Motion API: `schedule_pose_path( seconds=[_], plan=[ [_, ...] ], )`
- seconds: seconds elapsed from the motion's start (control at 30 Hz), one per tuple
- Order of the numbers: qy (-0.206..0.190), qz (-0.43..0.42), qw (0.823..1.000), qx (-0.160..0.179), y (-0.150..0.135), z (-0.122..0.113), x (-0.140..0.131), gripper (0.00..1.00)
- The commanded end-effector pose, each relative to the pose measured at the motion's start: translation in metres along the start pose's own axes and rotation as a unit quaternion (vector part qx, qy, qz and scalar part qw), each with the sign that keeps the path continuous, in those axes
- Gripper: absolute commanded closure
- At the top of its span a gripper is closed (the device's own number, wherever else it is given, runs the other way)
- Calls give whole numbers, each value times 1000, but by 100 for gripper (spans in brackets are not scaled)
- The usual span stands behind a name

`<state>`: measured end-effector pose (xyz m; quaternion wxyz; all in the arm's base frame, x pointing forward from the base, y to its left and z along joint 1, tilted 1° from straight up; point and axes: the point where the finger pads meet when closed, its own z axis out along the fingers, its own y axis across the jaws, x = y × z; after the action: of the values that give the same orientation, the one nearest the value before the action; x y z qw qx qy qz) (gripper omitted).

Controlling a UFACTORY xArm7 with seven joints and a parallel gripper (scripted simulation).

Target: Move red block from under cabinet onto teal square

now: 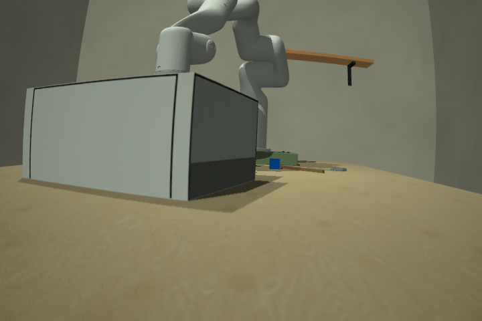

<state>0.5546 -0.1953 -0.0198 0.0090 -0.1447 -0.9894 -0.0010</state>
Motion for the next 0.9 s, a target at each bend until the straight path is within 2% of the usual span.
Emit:
schedule_pose_path(
  seconds=[0.0, 0.87],
  plan=[
    [-3, 0, 1000, 0, 0, -2, -2, 100],
    [-3, 0, 1000, 0, 4, -2, -2, 100]
  ],
)
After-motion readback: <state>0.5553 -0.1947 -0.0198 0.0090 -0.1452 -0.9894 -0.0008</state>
